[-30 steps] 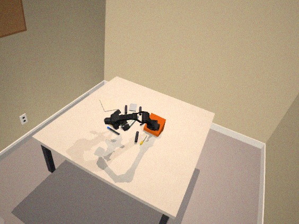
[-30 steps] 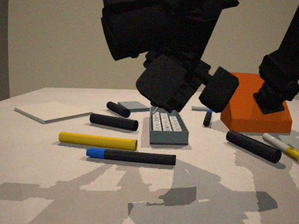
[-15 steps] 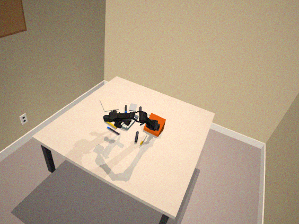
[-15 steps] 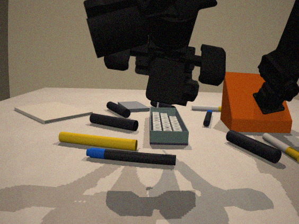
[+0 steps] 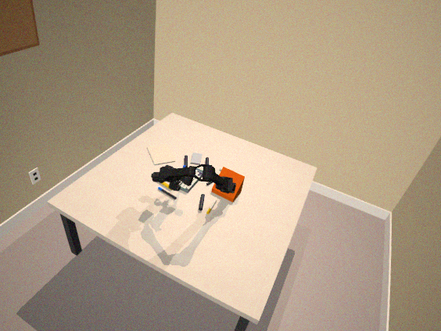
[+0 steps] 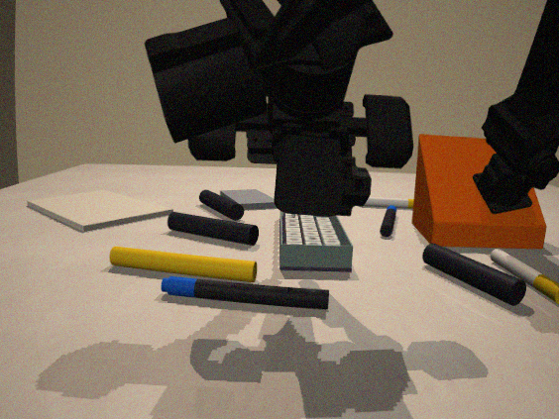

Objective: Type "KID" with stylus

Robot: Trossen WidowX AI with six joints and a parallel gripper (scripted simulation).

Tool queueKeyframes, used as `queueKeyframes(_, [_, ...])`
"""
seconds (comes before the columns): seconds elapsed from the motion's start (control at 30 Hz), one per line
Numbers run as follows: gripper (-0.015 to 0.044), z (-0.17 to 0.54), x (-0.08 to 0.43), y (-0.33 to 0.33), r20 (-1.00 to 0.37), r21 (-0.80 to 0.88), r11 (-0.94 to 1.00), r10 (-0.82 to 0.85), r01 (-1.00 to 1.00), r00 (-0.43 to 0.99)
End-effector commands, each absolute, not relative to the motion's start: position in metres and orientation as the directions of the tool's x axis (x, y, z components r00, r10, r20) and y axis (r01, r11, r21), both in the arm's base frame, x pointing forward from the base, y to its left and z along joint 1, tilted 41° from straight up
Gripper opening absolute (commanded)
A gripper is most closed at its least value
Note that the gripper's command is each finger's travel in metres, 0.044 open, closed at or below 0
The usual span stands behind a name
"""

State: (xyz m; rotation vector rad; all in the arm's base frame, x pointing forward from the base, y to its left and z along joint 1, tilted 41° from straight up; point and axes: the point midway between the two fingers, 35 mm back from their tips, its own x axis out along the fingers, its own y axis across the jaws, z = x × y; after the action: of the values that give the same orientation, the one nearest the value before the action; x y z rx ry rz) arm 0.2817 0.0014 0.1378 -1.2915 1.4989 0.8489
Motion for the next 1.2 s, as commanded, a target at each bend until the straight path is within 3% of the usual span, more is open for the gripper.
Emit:
queueKeyframes(0.0, [0.0000,0.127,0.282,0.009,-0.947,-0.068,0.200,-0.320,-0.977,0.000])
queueKeyframes(0.1, [0.0000,0.127,0.282,0.009,-0.947,-0.068,0.200,-0.320,-0.977,0.000])
queueKeyframes(0.2, [0.0079,0.126,0.283,0.011,-0.948,-0.068,0.200,-0.320,-0.977,0.000])
queueKeyframes(1.17, [0.0081,0.117,0.285,0.019,-0.948,-0.068,0.200,-0.319,-0.977,0.000])
